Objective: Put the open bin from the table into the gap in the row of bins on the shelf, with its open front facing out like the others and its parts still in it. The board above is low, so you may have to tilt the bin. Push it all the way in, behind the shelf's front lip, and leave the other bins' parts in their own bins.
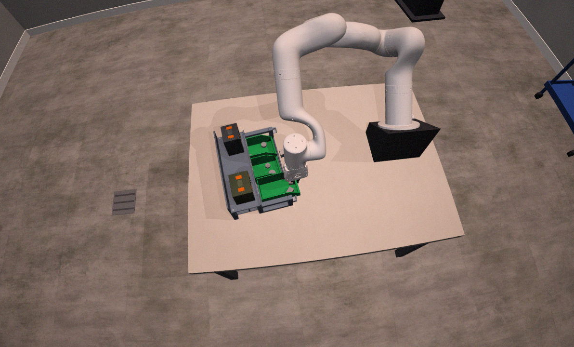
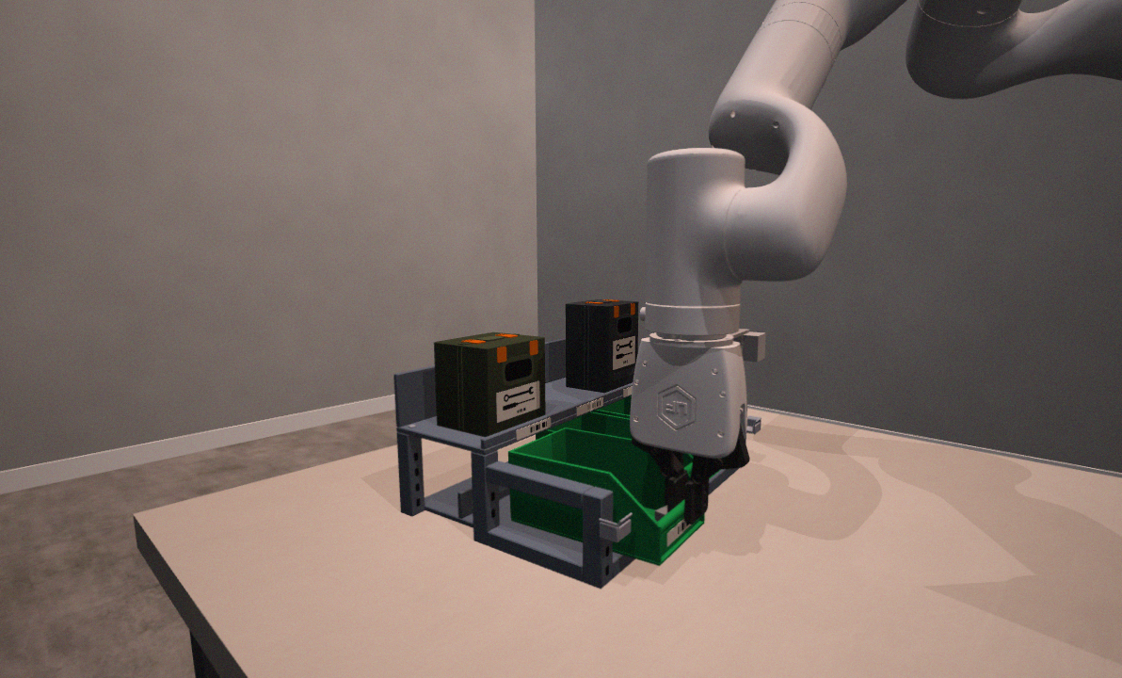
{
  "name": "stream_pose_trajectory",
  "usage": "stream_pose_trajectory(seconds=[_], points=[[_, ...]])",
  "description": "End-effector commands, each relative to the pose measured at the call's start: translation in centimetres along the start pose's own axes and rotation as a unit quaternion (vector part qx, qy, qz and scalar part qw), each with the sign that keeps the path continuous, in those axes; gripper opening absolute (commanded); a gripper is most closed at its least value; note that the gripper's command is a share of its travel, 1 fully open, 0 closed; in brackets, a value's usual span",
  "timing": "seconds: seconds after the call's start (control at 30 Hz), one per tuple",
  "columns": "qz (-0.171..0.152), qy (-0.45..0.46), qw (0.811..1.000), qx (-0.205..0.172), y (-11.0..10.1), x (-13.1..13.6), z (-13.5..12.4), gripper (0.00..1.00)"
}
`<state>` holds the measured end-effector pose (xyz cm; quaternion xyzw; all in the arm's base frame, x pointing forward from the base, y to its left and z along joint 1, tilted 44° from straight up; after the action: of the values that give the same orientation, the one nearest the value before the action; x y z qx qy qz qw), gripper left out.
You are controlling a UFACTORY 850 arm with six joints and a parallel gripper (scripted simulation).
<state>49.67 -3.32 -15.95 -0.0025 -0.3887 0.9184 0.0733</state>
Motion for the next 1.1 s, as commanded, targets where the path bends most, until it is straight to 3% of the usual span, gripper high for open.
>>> stream_pose_trajectory(seconds=[0.0,1.07], points=[[0.001,0.000,1.000,0.000,-0.1,-0.5,0.0,0.00],[0.001,0.000,1.000,0.000,-0.1,-2.1,-0.2,0.00]])
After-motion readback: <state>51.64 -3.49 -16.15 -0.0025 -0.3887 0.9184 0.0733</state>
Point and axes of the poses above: the point where the finger pads meet when closed, its own y axis out along the fingers, its own x axis across the jaws, z = x × y, the point moved 4 cm from there along -y, back along the fingers, and after that the axes turned 4 degrees about y, right-handed, at the moved point
